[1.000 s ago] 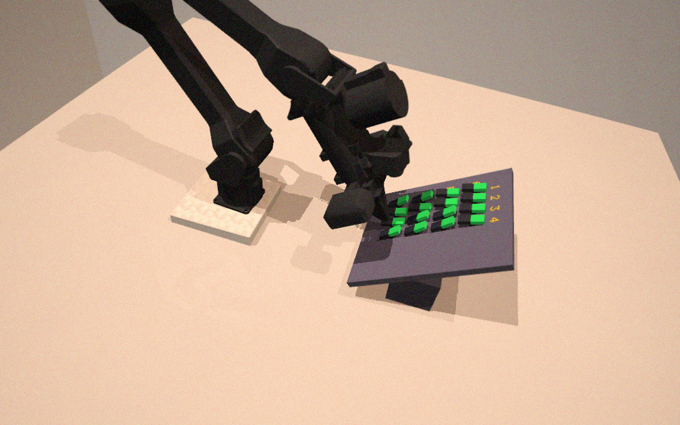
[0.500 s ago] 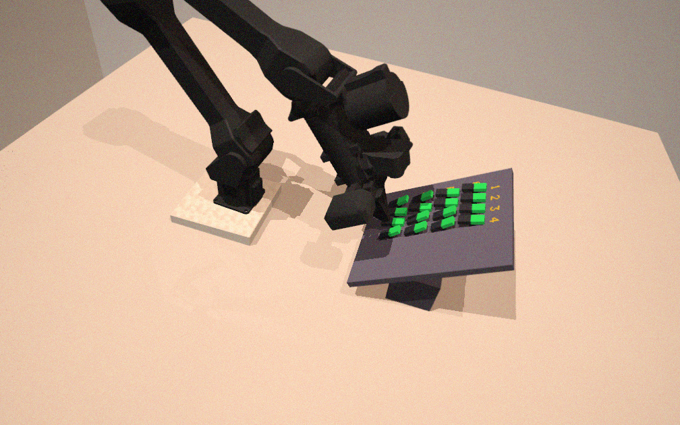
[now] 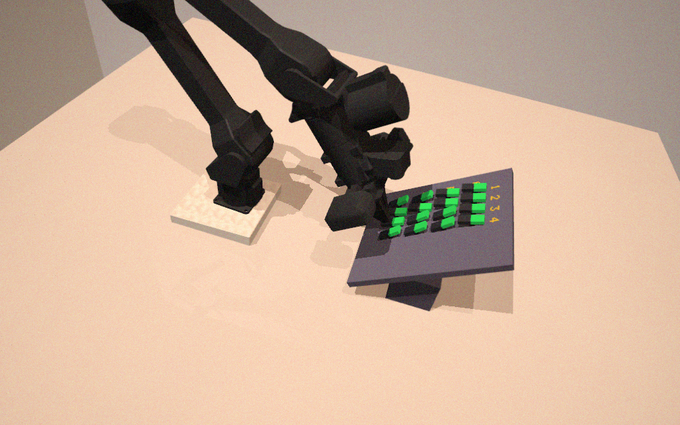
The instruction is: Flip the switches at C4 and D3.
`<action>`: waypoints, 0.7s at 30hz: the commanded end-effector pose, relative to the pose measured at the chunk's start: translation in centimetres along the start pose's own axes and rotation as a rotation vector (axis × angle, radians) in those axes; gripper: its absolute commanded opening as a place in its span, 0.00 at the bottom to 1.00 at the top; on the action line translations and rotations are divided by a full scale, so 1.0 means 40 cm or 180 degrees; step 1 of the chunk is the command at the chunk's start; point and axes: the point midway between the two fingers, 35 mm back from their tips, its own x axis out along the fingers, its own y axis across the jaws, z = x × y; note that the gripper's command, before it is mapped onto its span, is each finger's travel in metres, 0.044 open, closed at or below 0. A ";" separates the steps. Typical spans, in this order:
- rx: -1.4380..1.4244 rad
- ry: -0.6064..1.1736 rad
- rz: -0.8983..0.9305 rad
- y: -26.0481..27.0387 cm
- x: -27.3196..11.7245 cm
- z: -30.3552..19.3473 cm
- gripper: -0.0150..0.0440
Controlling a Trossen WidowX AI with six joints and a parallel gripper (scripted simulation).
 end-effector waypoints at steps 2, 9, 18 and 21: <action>0.0009 0.0004 -0.0010 -0.001 0.004 -0.002 0.25; 0.0009 0.0004 -0.0010 -0.001 0.006 -0.002 0.25; 0.0009 0.0091 -0.0010 -0.001 -0.150 0.005 0.25; 0.0009 0.0095 -0.0010 -0.001 -0.157 0.004 0.25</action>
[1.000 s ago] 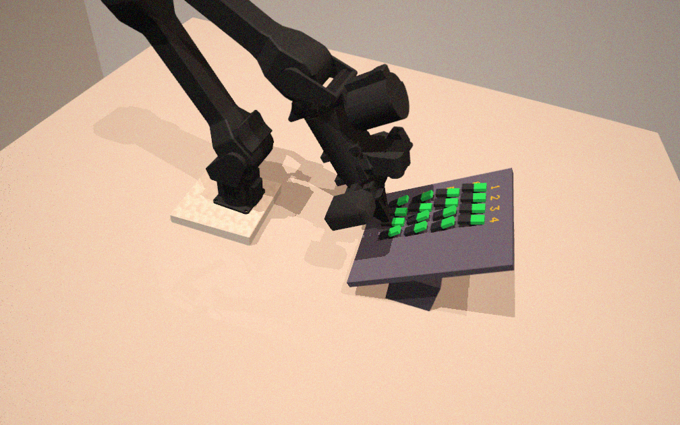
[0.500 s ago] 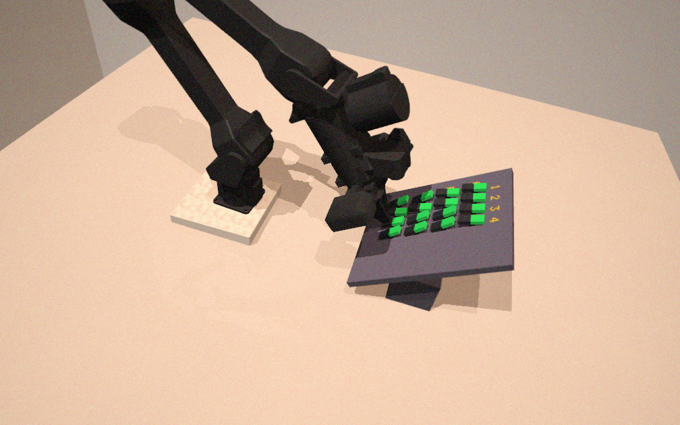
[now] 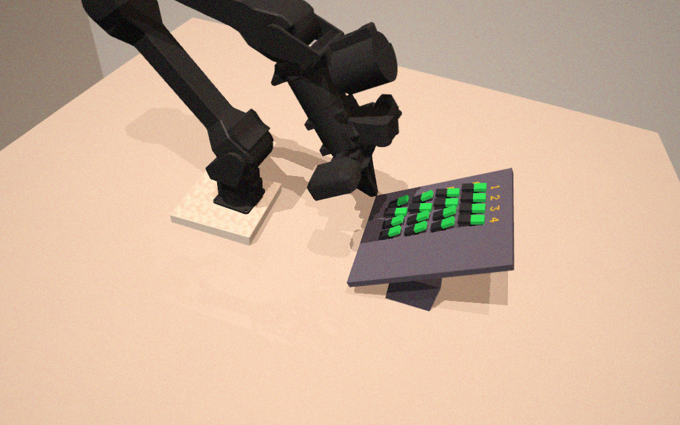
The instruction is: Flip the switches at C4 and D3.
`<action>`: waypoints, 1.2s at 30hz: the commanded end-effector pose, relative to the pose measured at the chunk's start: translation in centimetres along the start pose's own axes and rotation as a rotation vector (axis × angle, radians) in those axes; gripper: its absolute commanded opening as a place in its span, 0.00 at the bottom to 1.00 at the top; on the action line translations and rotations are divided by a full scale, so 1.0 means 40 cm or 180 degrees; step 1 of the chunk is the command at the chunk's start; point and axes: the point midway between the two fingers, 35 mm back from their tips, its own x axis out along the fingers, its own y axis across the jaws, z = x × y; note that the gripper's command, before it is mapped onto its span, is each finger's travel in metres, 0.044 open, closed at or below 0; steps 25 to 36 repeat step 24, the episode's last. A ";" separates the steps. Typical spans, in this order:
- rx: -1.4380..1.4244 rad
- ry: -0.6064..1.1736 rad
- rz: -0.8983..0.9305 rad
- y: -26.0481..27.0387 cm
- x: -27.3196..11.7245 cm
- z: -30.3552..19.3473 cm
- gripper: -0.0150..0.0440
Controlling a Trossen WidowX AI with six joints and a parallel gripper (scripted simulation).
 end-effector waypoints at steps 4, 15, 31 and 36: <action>-0.0006 0.0032 0.0012 0.007 -0.035 0.036 0.25; -0.0005 0.0021 0.0014 0.032 -0.043 0.169 0.25; -0.0005 0.0021 0.0014 0.032 -0.043 0.169 0.25; -0.0005 0.0021 0.0014 0.032 -0.043 0.169 0.25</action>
